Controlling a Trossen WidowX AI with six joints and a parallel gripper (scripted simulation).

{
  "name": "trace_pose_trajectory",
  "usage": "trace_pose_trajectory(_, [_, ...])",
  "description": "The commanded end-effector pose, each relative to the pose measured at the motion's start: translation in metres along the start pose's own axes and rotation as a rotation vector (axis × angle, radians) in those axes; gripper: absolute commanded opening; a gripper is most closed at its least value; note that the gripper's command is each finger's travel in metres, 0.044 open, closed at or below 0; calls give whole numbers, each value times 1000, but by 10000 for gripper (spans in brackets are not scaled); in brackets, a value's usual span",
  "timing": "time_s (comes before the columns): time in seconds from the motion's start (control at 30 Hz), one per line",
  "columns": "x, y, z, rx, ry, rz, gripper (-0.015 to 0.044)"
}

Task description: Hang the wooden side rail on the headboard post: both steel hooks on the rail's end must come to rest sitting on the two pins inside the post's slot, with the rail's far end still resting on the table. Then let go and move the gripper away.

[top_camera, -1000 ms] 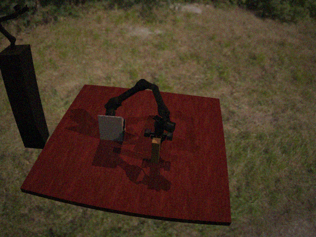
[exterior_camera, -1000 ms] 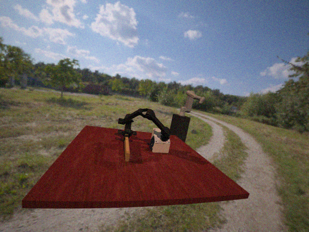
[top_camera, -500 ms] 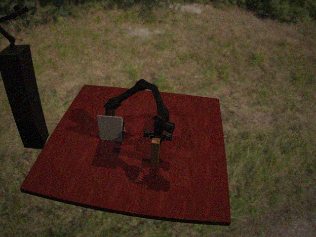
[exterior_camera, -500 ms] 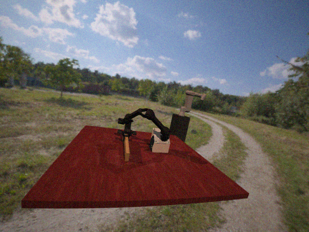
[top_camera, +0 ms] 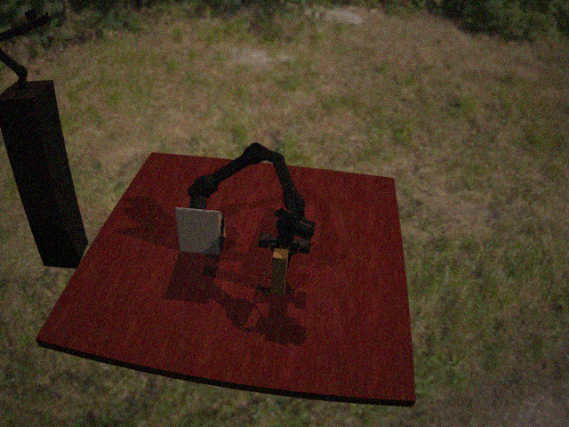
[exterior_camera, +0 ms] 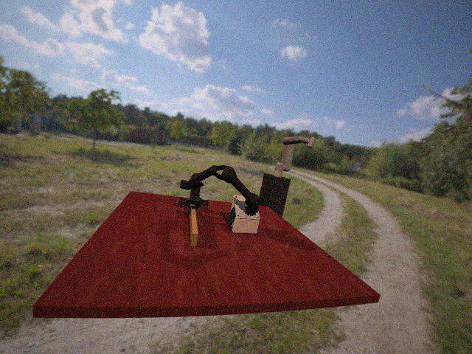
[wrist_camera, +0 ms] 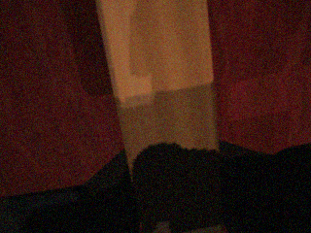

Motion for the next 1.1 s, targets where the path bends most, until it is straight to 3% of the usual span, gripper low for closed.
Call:
trace_pose_trajectory(0.0, [1, 5, -4, 7, -2, -9, 0])
trace_pose_trajectory(1.07, [2, 4, -7, 7, -2, -9, 0])
Point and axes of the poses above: the point midway between the two fingers, 35 mm back from their tips, its own y axis back along the fingers, its own x axis across the jaws, z = x × y, the point moved 10 cm from there along y, back along the fingers, and after that the axes turned 14 degrees about y, right-handed, at the moved point
